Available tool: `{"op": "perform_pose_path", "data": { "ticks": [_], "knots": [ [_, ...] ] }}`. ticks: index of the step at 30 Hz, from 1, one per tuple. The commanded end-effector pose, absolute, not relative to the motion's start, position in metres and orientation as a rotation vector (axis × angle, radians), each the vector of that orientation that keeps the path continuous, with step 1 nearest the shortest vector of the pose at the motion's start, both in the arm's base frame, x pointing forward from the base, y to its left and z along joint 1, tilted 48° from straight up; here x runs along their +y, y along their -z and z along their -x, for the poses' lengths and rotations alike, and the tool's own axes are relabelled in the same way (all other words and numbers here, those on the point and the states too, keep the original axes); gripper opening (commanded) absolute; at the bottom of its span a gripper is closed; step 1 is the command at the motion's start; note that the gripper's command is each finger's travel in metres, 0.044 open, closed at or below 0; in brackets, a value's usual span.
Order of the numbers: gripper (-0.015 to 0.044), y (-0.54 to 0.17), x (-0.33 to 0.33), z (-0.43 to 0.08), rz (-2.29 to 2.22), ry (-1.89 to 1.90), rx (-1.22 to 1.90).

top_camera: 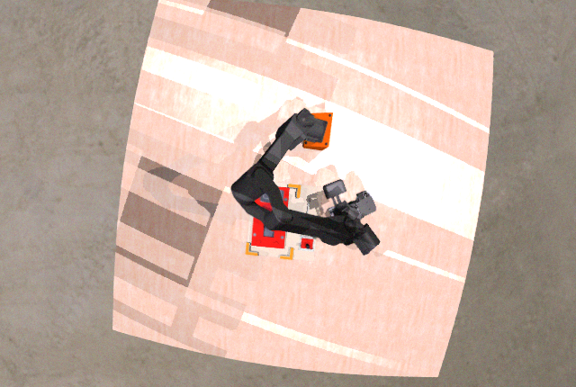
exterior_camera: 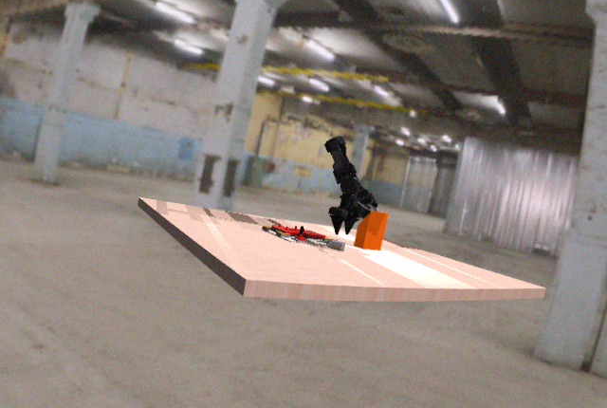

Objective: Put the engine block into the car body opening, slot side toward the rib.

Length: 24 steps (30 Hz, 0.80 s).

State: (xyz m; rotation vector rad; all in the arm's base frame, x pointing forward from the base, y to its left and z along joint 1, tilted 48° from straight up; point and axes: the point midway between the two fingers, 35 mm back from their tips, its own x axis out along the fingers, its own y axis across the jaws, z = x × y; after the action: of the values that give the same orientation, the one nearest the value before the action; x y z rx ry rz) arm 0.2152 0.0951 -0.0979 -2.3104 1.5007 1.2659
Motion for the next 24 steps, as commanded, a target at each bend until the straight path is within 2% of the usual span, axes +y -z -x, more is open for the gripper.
{"op": "perform_pose_path", "data": {
  "ticks": [1,24],
  "knots": [
    [0.0440,0.093,0.096,-0.217,2.333,-1.292,1.512],
    [0.0440,0.118,0.077,-0.230,2.334,-1.289,1.512]
  ]
}}
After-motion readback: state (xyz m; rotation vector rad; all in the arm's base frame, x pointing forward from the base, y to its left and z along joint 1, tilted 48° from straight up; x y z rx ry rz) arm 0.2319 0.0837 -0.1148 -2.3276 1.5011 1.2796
